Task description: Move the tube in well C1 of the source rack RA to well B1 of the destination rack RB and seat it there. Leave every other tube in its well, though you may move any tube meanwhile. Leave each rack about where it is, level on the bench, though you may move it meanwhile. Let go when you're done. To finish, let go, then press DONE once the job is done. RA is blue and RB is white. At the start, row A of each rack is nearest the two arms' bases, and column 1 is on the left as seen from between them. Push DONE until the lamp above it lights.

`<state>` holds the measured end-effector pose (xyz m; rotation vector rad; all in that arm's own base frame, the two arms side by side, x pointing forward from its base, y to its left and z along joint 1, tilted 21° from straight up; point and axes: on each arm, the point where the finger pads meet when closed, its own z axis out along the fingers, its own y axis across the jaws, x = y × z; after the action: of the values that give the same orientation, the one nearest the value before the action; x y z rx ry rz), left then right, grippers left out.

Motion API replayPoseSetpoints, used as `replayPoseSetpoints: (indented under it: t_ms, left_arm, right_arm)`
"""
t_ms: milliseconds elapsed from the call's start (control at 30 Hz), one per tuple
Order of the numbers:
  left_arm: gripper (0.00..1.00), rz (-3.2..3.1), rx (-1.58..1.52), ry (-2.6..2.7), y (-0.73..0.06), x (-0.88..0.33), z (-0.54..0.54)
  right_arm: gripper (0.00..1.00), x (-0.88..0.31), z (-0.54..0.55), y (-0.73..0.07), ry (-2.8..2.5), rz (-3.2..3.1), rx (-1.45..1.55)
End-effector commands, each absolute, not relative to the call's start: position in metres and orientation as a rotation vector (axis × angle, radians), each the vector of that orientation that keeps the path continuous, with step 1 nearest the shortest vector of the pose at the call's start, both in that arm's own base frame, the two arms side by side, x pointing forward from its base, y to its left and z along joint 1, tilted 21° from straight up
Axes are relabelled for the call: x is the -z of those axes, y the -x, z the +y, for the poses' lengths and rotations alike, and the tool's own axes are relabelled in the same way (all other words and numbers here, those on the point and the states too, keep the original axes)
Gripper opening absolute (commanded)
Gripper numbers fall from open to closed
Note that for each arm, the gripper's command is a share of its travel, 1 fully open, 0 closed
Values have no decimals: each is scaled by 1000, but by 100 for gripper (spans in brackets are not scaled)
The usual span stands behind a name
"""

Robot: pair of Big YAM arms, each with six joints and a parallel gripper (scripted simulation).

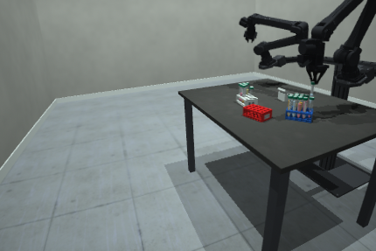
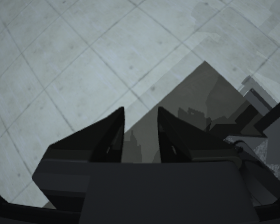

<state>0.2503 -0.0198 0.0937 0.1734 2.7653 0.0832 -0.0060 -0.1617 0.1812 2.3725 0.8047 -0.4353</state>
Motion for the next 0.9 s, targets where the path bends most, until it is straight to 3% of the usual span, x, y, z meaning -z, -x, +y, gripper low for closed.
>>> replayPoseSetpoints:
  t_ms: [0, 867]
  left_arm:
    - [0, 2745, -80, -186, -259, -103, -21]
    - [0, 2767, -84, -189, -250, -95, -15]
  right_arm:
    - [30, -197, -164, 6, -2343, 788, 435]
    - [30, -197, -164, 6, -2343, 788, 435]
